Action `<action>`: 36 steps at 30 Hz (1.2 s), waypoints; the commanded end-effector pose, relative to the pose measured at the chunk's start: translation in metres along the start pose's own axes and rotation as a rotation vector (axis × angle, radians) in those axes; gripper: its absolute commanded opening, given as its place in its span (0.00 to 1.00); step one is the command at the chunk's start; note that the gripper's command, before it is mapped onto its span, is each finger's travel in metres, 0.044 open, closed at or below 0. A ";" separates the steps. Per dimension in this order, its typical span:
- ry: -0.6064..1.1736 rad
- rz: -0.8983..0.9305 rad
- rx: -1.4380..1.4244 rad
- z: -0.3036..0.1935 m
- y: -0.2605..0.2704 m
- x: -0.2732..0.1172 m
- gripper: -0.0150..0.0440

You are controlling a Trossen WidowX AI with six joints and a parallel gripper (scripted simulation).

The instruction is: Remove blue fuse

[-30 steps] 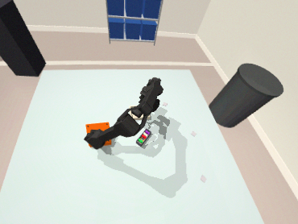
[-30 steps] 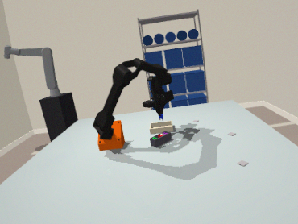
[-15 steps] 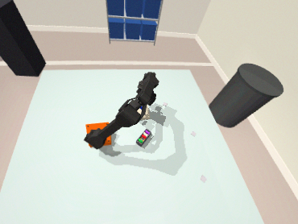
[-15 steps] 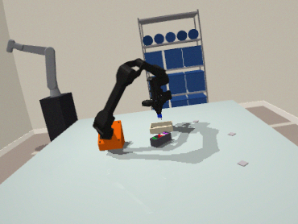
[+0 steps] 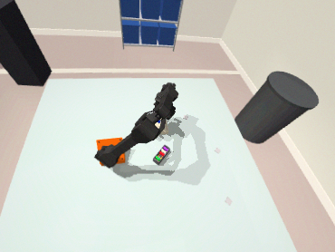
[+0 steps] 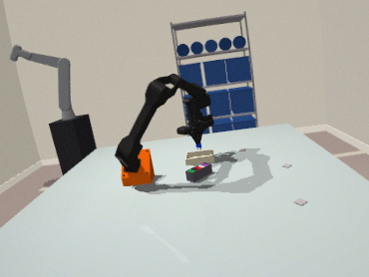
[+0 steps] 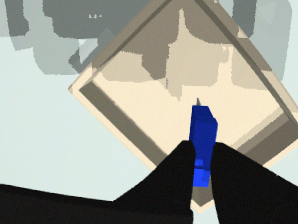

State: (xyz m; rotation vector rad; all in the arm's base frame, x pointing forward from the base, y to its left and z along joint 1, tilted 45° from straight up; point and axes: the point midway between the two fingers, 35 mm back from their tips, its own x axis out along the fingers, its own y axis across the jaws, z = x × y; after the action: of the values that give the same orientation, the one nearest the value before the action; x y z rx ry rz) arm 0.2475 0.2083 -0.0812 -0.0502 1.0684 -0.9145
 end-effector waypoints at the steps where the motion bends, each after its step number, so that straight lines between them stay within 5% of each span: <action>1: -0.007 -0.006 -0.009 0.000 -0.002 0.010 0.25; 15: -0.008 -0.007 -0.009 0.000 -0.003 0.025 0.25; 27: -0.001 -0.003 -0.001 0.000 -0.001 0.022 0.79; 36: -0.006 -0.006 -0.009 -0.001 -0.002 -0.015 0.81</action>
State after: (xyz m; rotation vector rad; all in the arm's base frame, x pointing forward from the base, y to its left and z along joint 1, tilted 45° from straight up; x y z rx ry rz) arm 0.2433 0.2103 -0.0770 -0.0795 1.0658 -0.9142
